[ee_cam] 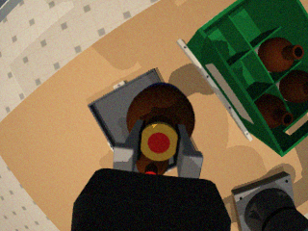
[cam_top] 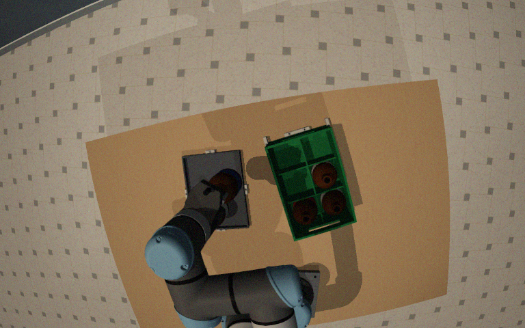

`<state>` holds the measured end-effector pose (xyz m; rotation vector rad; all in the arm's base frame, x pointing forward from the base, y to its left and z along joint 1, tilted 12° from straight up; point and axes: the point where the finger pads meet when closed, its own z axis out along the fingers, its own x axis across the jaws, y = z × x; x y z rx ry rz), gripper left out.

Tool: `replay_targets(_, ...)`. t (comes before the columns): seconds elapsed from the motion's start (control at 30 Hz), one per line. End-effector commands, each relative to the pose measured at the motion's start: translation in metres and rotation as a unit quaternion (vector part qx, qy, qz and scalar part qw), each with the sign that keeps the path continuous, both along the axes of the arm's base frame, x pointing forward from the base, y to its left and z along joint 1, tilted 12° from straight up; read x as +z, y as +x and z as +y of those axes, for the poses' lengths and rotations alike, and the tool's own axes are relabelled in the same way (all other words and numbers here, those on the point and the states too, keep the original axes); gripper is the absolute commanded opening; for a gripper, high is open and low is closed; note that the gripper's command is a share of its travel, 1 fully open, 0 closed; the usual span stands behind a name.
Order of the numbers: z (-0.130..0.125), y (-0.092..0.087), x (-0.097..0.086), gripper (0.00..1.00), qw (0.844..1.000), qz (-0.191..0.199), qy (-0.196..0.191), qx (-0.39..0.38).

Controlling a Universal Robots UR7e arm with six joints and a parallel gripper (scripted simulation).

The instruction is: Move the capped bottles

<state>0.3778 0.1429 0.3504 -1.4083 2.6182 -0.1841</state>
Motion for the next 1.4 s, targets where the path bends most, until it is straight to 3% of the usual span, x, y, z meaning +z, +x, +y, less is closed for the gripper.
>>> replay_targets(0.0,0.007,0.0,0.0,0.0,1.0,-0.001,0.0,0.0)
replay_targets(1.37,0.074,-0.004,-0.003,0.0,1.0,-0.001,0.0,0.0)
